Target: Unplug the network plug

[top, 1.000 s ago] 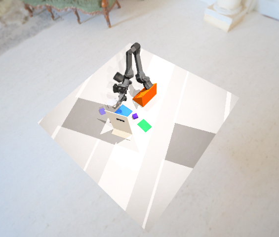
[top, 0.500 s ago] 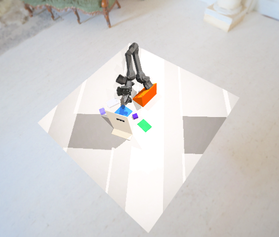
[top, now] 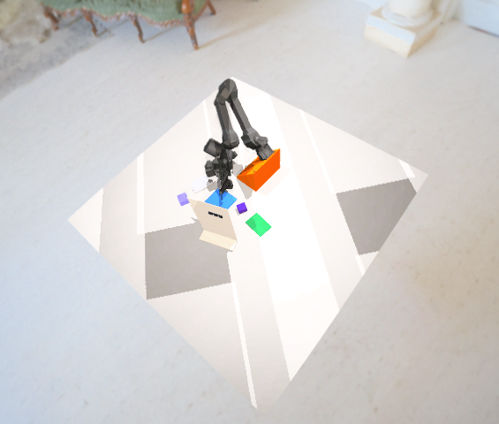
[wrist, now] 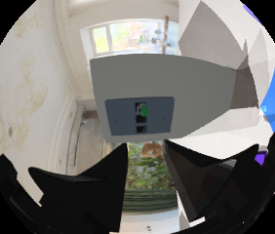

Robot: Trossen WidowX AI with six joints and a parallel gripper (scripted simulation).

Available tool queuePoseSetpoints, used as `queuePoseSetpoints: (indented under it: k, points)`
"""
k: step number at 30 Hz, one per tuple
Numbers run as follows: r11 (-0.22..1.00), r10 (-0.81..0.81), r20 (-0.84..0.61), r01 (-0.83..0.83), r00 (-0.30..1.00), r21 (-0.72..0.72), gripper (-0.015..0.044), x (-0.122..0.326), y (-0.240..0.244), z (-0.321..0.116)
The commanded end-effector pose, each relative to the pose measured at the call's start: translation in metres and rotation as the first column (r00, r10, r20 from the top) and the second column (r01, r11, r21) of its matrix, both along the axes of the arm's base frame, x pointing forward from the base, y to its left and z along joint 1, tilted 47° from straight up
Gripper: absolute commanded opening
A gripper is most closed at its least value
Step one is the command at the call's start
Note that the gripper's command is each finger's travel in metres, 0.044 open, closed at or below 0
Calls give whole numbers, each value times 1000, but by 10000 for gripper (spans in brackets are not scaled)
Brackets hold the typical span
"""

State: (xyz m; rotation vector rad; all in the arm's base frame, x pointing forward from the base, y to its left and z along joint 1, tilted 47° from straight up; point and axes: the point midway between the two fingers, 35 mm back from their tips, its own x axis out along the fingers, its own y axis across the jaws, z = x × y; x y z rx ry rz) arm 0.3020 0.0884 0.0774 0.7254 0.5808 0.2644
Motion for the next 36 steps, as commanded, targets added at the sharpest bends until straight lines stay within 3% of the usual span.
queuePoseSetpoints:
  k: [1, 36]
  points:
    - [1000, -9, -8, 9, 1000, 1, 156, 10, 2, -6]
    - [1000, -9, -5, 9, 1000, 2, 156, 53, 14, -17]
